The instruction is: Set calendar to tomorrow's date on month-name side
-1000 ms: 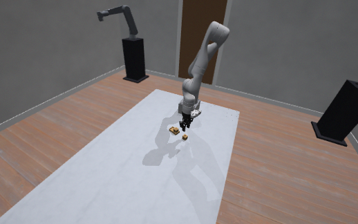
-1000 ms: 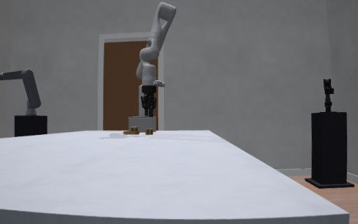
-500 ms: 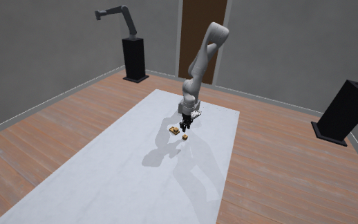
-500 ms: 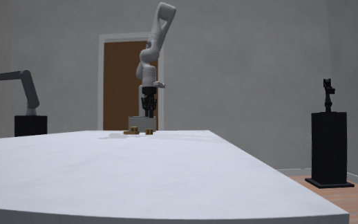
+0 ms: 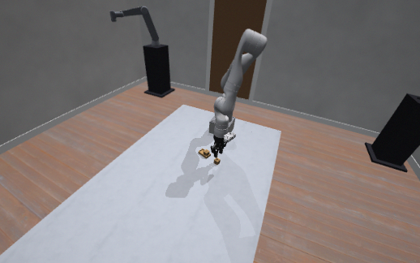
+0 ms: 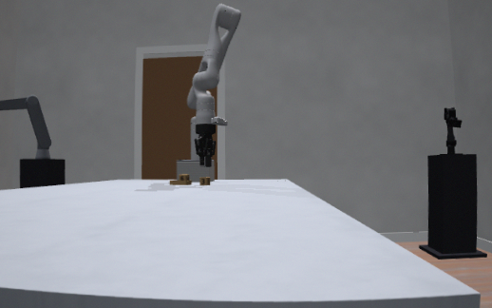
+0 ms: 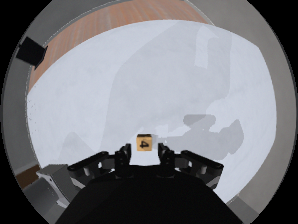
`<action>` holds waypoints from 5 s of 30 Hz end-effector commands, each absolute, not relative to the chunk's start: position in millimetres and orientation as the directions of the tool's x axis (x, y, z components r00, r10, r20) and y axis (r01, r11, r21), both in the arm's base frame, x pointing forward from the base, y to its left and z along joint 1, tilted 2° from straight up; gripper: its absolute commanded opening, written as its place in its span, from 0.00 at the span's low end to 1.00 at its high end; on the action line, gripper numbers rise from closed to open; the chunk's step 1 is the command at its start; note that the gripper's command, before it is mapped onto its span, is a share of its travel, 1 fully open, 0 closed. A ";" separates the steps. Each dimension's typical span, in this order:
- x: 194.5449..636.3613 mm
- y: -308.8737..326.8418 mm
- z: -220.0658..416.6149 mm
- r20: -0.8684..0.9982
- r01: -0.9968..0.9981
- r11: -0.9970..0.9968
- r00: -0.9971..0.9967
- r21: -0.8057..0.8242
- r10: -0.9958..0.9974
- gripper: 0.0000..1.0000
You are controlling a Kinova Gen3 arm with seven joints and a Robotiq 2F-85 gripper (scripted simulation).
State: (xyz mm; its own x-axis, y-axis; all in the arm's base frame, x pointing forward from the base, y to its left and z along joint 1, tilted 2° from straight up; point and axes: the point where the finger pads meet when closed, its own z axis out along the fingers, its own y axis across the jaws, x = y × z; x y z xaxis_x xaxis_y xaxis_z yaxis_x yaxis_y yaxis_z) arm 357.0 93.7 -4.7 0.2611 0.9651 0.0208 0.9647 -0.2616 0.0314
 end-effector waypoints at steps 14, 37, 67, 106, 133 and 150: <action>356.6 90.1 -26.1 0.016 0.963 -0.269 0.268 0.027 0.963 0.46; 356.8 90.2 -33.4 0.016 0.963 -0.269 0.268 0.027 0.963 0.46; 356.8 90.2 -33.4 0.016 0.963 -0.269 0.268 0.027 0.963 0.46; 357.2 90.3 -33.4 0.016 0.963 -0.269 0.268 0.027 0.963 0.46; 357.6 90.4 -44.6 0.016 0.963 -0.269 0.268 0.027 0.963 0.46; 358.1 90.6 -61.9 0.016 0.963 -0.269 0.268 0.027 0.963 0.46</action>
State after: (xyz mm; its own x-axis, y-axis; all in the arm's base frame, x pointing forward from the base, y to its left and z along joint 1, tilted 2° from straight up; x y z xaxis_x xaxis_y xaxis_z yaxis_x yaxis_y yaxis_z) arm 358.1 92.0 -61.1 0.2648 0.9642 0.0169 0.9638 -0.2652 0.0277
